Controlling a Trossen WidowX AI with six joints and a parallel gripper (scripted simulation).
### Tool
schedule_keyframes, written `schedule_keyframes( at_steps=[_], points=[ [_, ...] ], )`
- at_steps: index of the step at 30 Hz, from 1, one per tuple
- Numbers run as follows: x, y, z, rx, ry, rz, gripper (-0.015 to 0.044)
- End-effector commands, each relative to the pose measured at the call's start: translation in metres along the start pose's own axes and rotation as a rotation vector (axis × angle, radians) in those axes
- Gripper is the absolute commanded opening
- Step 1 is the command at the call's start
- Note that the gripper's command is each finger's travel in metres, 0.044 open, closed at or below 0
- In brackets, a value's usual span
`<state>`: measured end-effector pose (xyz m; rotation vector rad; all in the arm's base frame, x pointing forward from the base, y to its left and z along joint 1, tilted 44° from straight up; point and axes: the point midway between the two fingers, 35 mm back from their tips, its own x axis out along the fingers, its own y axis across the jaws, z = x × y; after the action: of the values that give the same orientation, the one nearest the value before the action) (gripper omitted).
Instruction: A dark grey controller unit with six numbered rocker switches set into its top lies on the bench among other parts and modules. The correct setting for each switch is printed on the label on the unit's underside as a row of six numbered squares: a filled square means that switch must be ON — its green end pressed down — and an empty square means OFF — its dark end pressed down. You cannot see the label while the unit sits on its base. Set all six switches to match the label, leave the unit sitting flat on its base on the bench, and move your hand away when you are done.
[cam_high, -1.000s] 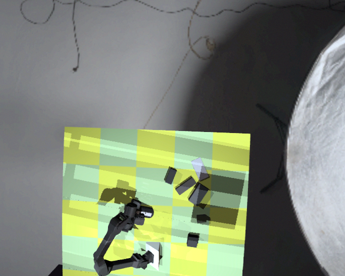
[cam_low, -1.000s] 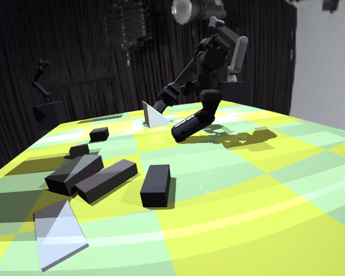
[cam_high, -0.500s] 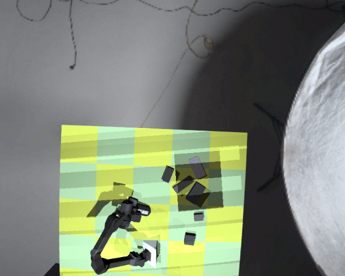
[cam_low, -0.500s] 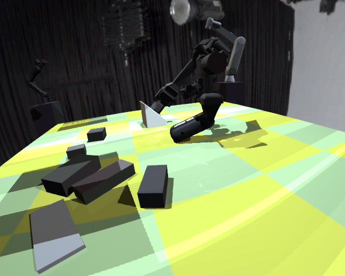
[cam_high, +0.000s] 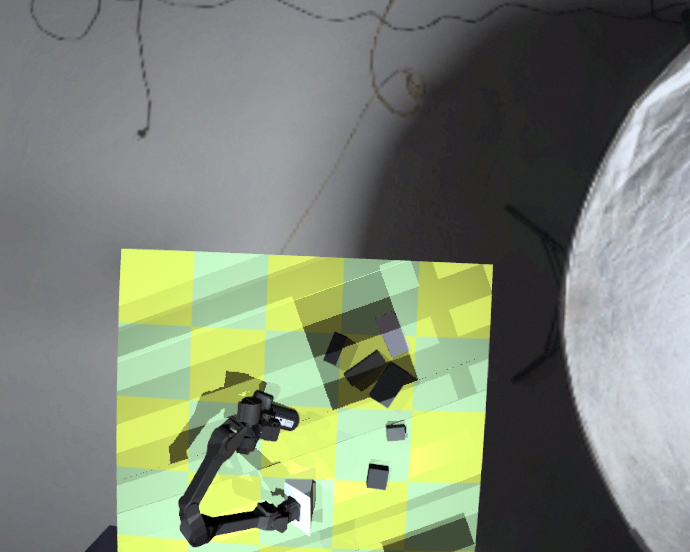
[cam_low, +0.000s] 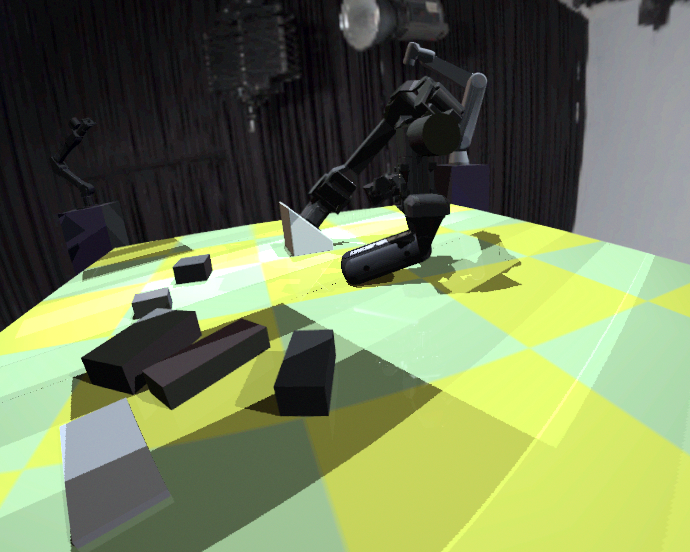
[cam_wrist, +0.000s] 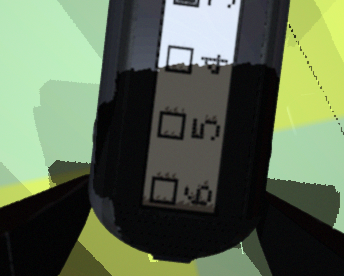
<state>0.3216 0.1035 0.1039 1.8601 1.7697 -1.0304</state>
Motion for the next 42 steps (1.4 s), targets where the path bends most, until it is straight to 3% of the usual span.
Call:
schedule_keyframes(
  at_steps=[1, 42],
  points=[
    [0.003, -0.001, 0.003, 0.014, -0.010, -0.002, 0.0338],
    [0.034, -0.001, -0.005, 0.014, -0.008, -0.002, 0.0338]
  ],
)
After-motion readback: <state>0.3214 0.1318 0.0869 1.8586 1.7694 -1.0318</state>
